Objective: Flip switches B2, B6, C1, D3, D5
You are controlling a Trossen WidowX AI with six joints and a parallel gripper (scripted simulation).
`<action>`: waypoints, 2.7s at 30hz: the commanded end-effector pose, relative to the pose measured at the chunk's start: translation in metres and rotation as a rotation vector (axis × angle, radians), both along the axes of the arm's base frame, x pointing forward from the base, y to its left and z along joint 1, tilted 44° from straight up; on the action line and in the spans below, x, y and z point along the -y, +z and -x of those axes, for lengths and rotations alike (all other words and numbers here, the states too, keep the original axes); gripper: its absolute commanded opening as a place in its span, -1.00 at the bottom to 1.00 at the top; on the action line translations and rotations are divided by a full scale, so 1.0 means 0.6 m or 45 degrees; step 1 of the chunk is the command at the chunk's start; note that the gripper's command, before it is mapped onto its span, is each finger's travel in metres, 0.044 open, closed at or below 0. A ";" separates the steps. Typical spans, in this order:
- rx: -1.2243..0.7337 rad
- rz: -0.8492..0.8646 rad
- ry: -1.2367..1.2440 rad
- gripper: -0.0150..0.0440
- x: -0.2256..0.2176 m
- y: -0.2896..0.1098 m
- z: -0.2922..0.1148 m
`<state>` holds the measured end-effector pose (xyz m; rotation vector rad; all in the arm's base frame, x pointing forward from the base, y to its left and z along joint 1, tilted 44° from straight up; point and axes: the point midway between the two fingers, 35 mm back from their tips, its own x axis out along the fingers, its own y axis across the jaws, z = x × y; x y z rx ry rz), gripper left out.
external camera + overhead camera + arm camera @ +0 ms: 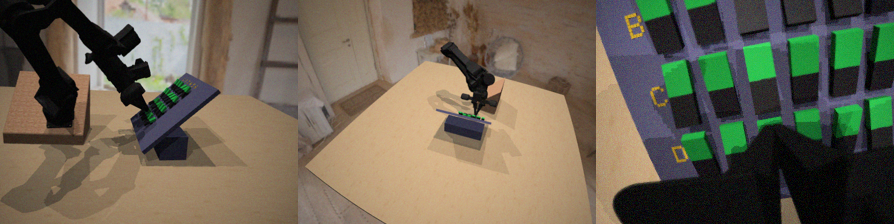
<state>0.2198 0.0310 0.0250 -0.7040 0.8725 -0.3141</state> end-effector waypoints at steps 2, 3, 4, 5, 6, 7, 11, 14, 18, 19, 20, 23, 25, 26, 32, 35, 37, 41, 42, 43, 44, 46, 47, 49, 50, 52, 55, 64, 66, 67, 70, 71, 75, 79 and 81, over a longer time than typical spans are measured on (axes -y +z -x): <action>-0.012 0.006 0.004 -0.49 0.001 -0.003 0.000; -0.012 0.006 0.004 -0.49 0.001 -0.003 0.000; -0.012 0.006 0.004 -0.49 0.001 -0.003 0.000; -0.012 0.006 0.004 -0.49 0.001 -0.004 0.000; -0.012 0.006 0.004 -0.49 0.002 -0.004 0.000; -0.012 0.006 0.004 -0.49 0.002 -0.004 0.000; -0.012 0.006 0.004 -0.49 0.002 -0.004 -0.001; -0.012 0.006 0.004 -0.49 0.003 -0.005 -0.001; -0.012 0.006 0.004 -0.49 0.003 -0.005 -0.002; -0.002 -0.001 0.000 -0.49 0.001 -0.002 -0.001; -0.005 -0.004 0.002 -0.49 -0.005 0.001 0.004; -0.013 -0.011 0.012 -0.49 -0.031 0.020 0.033; -0.006 -0.005 0.019 -0.49 -0.045 0.040 0.054; 0.001 -0.001 0.023 -0.49 -0.050 0.049 0.063; 0.007 0.003 0.026 -0.49 -0.053 0.057 0.070; 0.005 0.003 0.027 -0.49 -0.041 0.069 0.067; 0.004 0.003 0.027 -0.49 -0.023 0.087 0.066; 0.006 0.007 0.026 -0.49 0.000 0.106 0.067; 0.006 0.007 0.026 -0.49 0.000 0.106 0.067; 0.005 0.007 0.025 -0.49 0.001 0.105 0.066; 0.001 0.006 0.023 -0.49 0.003 0.101 0.062; -0.011 0.004 0.013 -0.49 0.013 0.088 0.047; -0.014 0.005 0.009 -0.49 0.020 0.081 0.039; -0.015 0.008 0.004 -0.49 0.029 0.074 0.029; -0.015 0.009 0.004 -0.49 0.030 0.074 0.028; -0.015 0.009 0.004 -0.49 0.030 0.074 0.028; -0.014 0.009 0.004 -0.49 0.034 0.069 0.023; -0.013 0.010 0.004 -0.49 0.043 0.060 0.012; -0.013 0.009 0.004 -0.49 0.045 0.057 0.009; -0.013 0.009 0.004 -0.49 0.046 0.055 0.008; -0.013 0.009 0.004 -0.49 0.050 0.052 0.003; -0.013 0.009 0.004 -0.49 0.051 0.051 0.003; -0.013 0.009 0.004 -0.49 0.051 0.051 0.002; -0.013 0.009 0.004 -0.49 0.051 0.051 0.002; -0.013 0.009 0.004 -0.49 0.051 0.051 0.002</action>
